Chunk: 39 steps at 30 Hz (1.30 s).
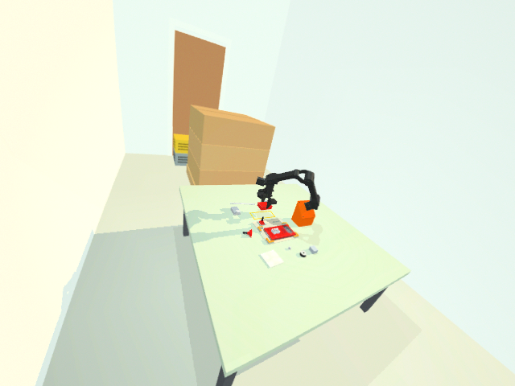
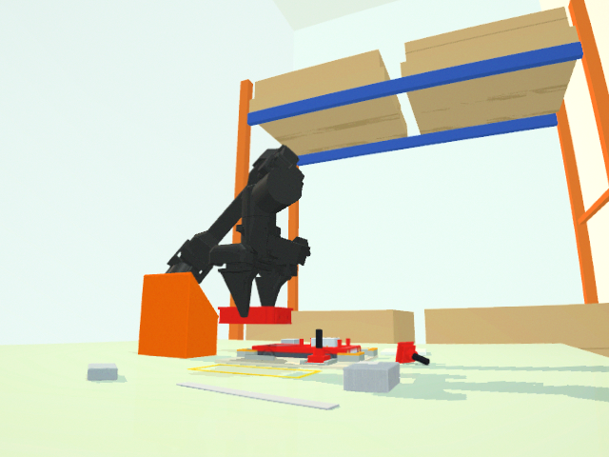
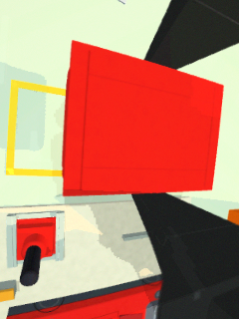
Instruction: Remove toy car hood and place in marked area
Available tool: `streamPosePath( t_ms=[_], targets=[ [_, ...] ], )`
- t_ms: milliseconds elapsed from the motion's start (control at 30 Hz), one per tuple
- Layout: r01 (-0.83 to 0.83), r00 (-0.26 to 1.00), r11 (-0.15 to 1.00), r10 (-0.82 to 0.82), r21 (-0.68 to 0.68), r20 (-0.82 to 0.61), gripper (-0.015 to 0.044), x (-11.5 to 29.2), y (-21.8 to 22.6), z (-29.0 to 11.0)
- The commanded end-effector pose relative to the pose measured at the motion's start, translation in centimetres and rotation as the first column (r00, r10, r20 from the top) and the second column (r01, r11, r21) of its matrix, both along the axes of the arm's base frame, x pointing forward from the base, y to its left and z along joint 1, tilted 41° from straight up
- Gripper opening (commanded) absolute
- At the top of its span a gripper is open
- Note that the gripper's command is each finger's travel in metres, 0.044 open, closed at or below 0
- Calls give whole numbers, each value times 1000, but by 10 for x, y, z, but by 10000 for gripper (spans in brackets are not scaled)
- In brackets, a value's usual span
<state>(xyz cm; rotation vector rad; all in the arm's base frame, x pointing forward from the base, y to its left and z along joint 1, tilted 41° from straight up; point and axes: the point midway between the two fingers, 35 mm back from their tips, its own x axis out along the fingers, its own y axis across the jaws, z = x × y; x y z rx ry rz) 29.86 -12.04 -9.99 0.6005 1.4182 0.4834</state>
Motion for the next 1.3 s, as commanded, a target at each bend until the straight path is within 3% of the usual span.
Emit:
streamPosePath(
  t_ms=[0,1267],
  targets=[
    [3,1000,1000,-3,6,-3,0,0,3,-2],
    [3,1000,1000,-3,7,-3,0,2,18,-19]
  ],
)
